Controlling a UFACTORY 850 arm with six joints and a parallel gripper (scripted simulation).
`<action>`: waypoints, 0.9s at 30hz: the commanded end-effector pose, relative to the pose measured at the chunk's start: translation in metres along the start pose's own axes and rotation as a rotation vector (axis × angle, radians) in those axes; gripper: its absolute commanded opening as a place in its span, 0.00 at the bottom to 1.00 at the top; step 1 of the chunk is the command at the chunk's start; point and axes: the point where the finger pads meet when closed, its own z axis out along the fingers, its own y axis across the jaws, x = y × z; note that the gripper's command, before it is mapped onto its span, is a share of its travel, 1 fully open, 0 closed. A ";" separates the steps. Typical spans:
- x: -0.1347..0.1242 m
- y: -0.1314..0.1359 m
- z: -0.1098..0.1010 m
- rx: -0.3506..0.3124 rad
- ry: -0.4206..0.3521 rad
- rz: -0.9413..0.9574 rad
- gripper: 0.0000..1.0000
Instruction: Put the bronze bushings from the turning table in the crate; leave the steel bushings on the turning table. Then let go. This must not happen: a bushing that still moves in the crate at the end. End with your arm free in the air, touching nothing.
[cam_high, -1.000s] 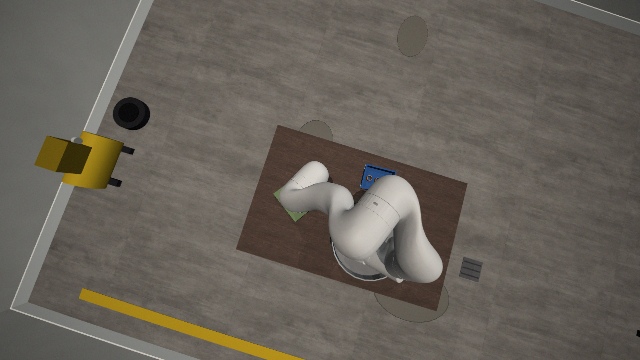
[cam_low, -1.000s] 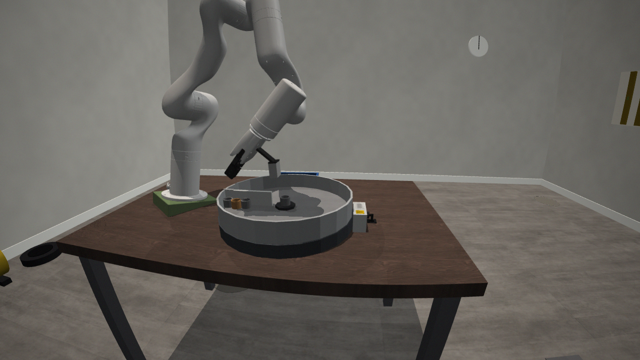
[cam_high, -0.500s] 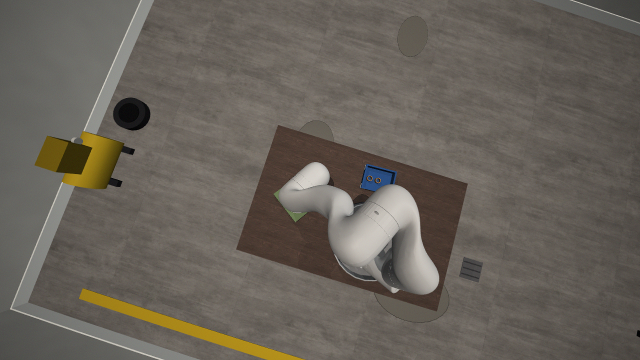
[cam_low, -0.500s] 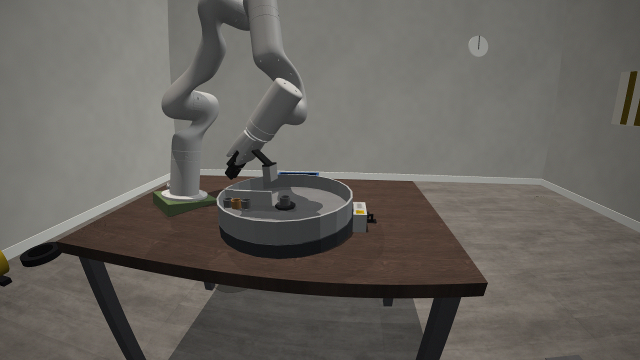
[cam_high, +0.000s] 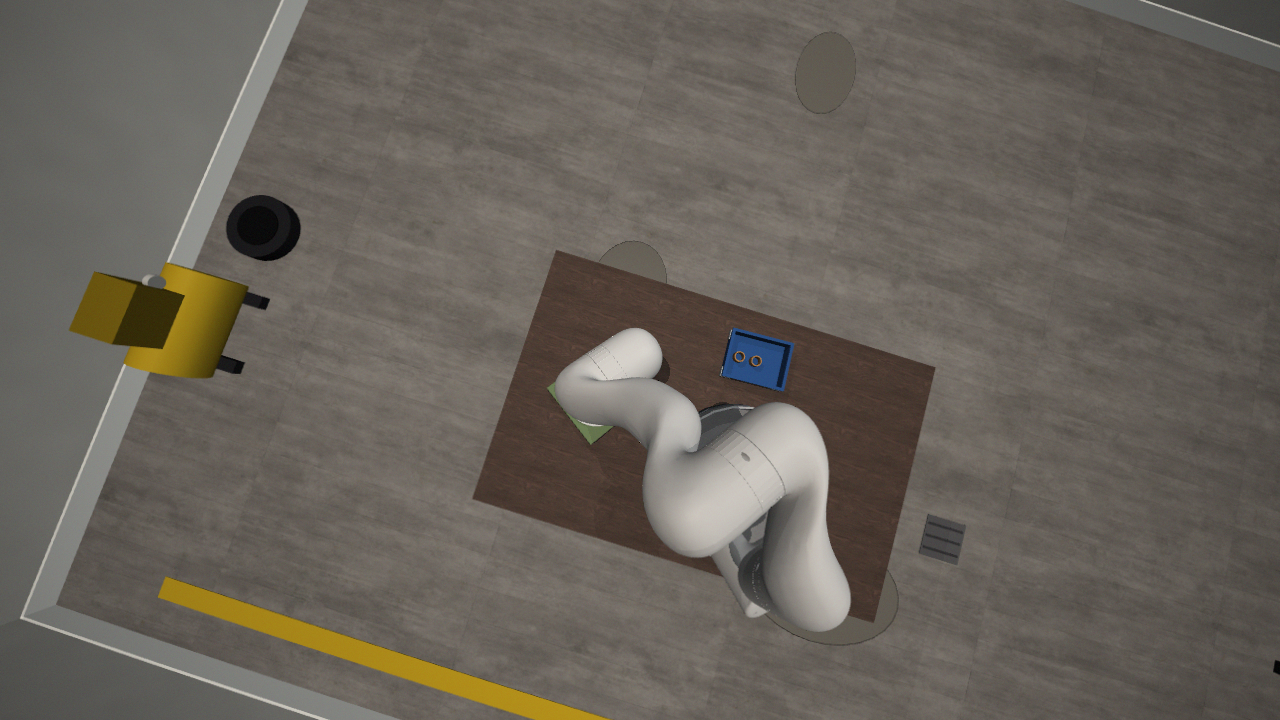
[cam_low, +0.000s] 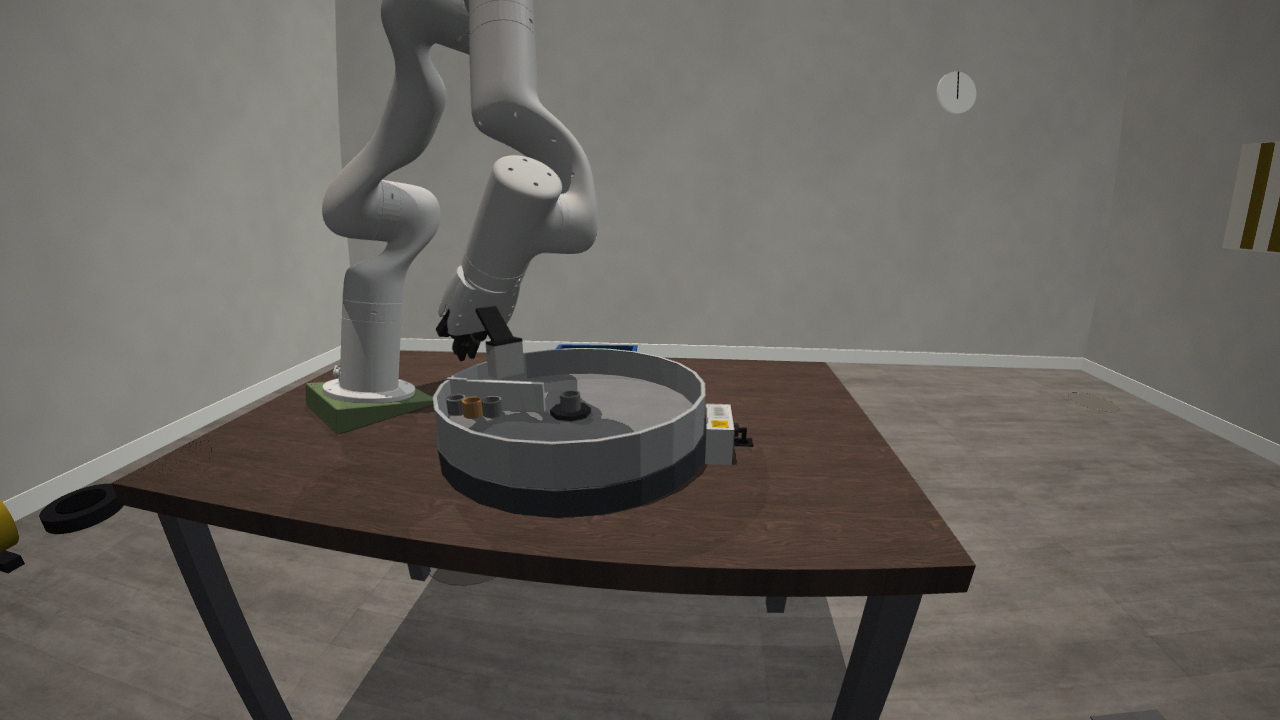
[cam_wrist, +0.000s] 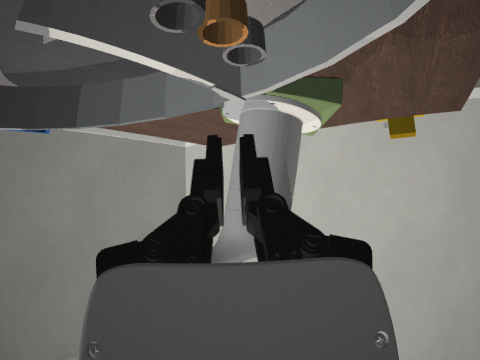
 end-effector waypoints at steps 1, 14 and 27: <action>0.001 0.000 0.001 0.108 0.002 0.128 0.10; 0.003 0.001 0.003 0.359 0.001 0.427 0.10; 0.005 0.002 0.006 0.636 0.001 0.758 0.10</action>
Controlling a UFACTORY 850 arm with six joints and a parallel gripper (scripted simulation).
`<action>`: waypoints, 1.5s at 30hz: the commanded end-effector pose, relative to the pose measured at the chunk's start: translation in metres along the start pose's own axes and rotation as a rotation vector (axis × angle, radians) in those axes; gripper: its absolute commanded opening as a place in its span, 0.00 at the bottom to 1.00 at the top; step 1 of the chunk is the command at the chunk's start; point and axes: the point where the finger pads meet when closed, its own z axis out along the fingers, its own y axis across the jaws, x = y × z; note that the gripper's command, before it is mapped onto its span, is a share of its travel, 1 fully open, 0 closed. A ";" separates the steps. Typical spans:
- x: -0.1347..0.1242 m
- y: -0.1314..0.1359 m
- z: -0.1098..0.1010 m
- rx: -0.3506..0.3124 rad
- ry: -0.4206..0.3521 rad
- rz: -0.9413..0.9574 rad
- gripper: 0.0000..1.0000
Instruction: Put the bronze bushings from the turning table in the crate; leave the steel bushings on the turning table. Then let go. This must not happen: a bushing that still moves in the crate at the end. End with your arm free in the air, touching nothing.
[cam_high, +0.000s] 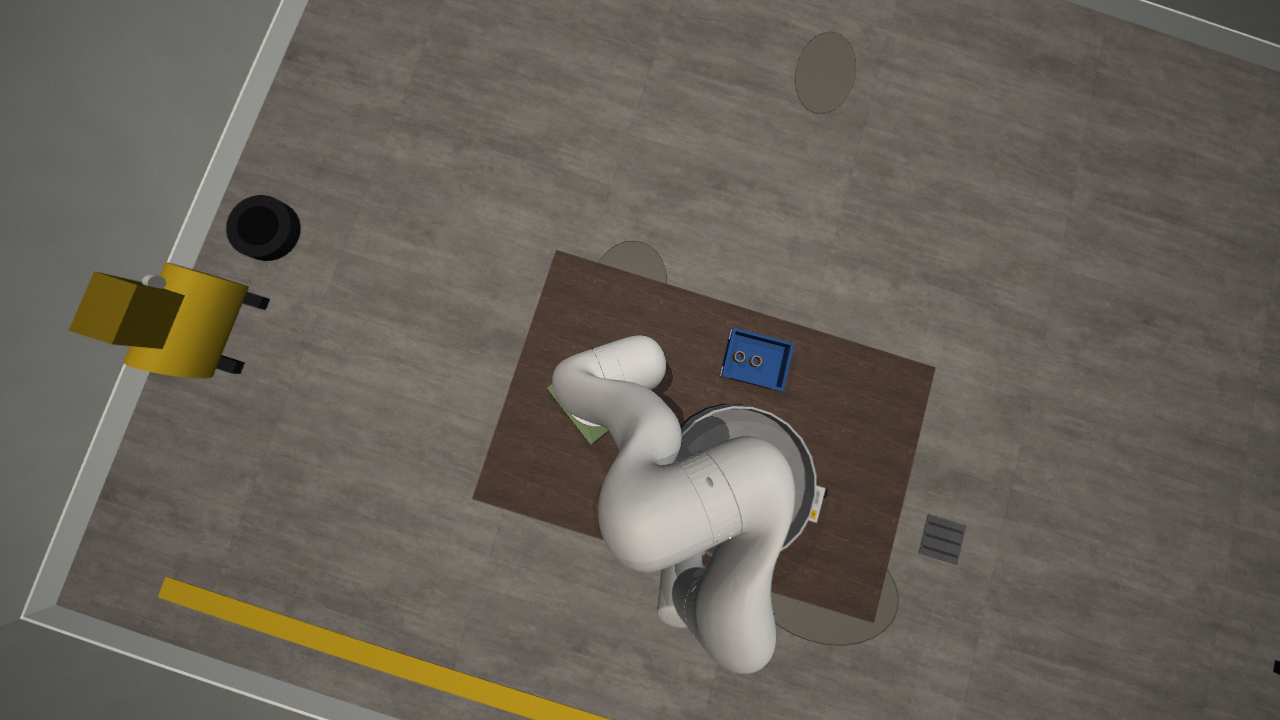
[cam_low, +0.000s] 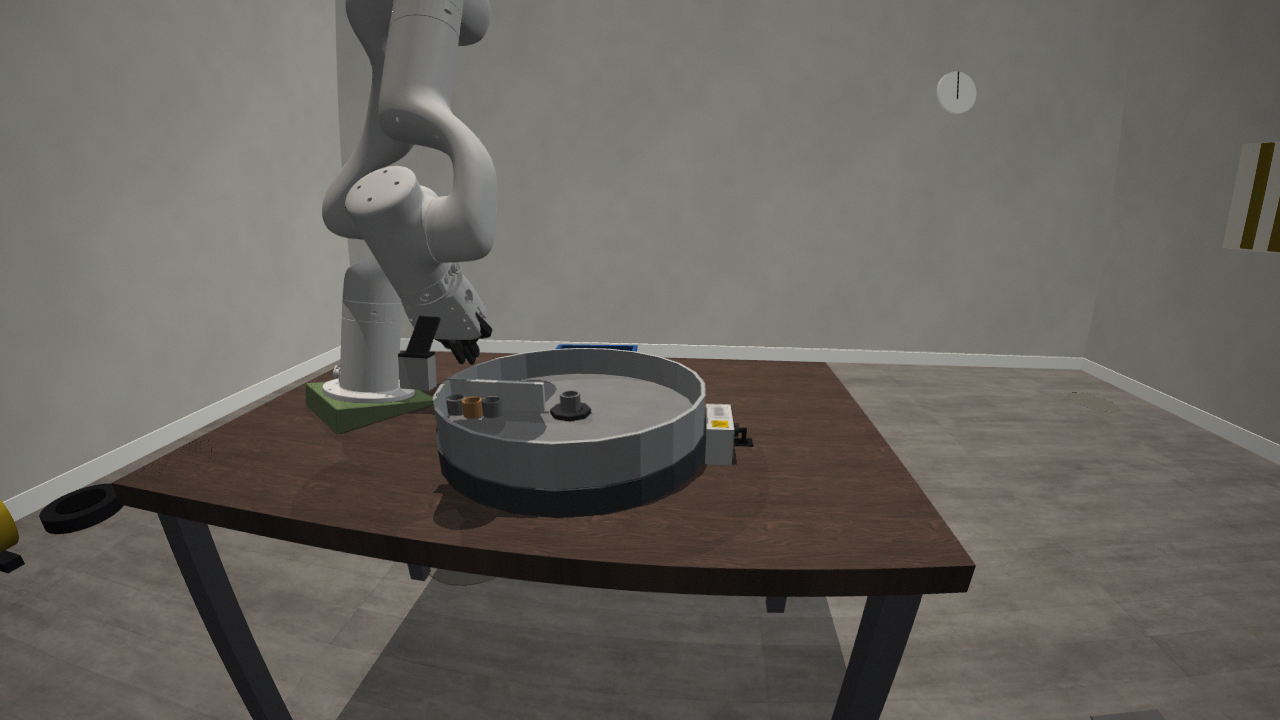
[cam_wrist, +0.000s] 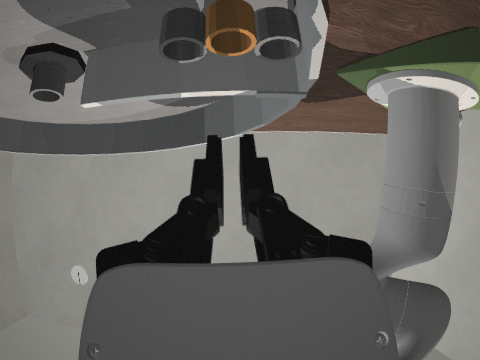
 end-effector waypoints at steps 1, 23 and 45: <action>0.001 0.000 0.001 0.111 0.004 0.125 0.10; 0.005 0.001 0.004 0.511 0.002 0.601 0.10; 0.006 0.000 0.007 0.770 0.000 0.906 0.10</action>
